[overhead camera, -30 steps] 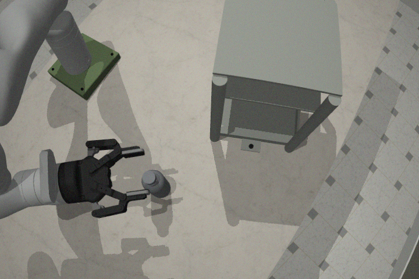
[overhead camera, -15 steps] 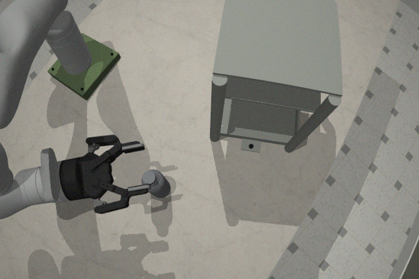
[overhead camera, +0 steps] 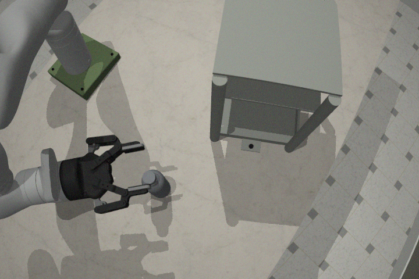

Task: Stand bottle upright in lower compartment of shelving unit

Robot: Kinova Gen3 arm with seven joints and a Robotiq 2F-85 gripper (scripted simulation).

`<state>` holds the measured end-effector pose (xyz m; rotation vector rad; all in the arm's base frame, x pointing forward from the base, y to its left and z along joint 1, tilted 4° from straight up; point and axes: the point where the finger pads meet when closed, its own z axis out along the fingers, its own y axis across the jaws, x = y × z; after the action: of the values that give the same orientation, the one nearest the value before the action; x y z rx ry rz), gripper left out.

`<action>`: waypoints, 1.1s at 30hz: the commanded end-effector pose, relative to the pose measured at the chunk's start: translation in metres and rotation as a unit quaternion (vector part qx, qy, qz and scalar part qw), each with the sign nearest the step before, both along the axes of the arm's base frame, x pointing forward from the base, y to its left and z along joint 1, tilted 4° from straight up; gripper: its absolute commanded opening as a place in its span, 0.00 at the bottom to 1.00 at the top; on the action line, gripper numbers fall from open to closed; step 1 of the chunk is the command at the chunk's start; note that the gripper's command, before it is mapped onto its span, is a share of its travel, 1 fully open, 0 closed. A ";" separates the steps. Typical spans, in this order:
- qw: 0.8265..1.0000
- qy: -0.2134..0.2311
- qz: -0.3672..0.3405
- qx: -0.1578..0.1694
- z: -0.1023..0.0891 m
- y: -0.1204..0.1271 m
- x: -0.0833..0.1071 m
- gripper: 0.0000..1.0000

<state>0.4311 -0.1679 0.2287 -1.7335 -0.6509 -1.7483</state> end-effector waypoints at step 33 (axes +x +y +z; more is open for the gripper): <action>1.000 -0.001 0.000 0.000 -0.041 0.003 -0.001 0.72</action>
<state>0.4310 -0.1651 0.1930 -1.7313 -0.6585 -1.7537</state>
